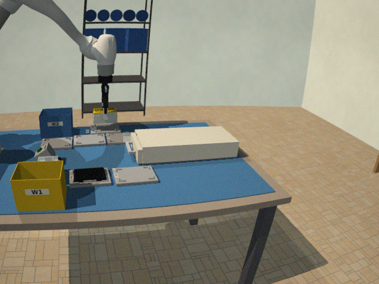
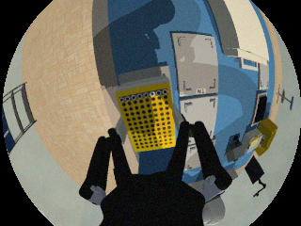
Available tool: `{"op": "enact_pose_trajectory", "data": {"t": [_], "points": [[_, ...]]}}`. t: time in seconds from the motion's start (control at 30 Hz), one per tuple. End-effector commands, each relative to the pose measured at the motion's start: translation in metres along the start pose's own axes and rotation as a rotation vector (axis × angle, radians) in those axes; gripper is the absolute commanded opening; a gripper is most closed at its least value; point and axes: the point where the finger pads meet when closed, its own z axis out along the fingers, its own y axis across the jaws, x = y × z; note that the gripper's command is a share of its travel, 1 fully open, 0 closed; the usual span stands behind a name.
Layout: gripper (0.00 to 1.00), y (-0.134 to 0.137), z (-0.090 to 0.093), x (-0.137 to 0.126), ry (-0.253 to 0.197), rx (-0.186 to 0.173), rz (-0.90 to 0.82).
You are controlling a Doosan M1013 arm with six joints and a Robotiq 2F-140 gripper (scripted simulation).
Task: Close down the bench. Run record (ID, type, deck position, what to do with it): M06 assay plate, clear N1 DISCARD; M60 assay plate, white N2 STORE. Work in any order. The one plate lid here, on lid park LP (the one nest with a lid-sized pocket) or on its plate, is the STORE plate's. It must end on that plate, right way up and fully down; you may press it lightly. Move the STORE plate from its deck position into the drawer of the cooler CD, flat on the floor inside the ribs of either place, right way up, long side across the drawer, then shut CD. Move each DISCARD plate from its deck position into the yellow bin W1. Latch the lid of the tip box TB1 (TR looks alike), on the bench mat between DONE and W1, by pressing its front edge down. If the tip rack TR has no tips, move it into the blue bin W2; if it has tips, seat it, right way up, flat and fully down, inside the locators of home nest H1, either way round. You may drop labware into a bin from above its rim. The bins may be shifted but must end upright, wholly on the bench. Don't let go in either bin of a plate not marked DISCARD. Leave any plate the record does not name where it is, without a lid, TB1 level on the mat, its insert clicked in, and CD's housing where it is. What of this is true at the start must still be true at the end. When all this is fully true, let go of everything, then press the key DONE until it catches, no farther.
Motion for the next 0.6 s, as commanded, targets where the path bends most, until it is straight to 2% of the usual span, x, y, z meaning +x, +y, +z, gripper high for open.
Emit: {"op": "enact_pose_trajectory", "data": {"t": [0.0,0.57], "points": [[0.0,0.0,0.001,0.0,0.0,0.0,0.0],[0.0,0.0,0.021,0.0,0.0,0.0,0.0]]}}
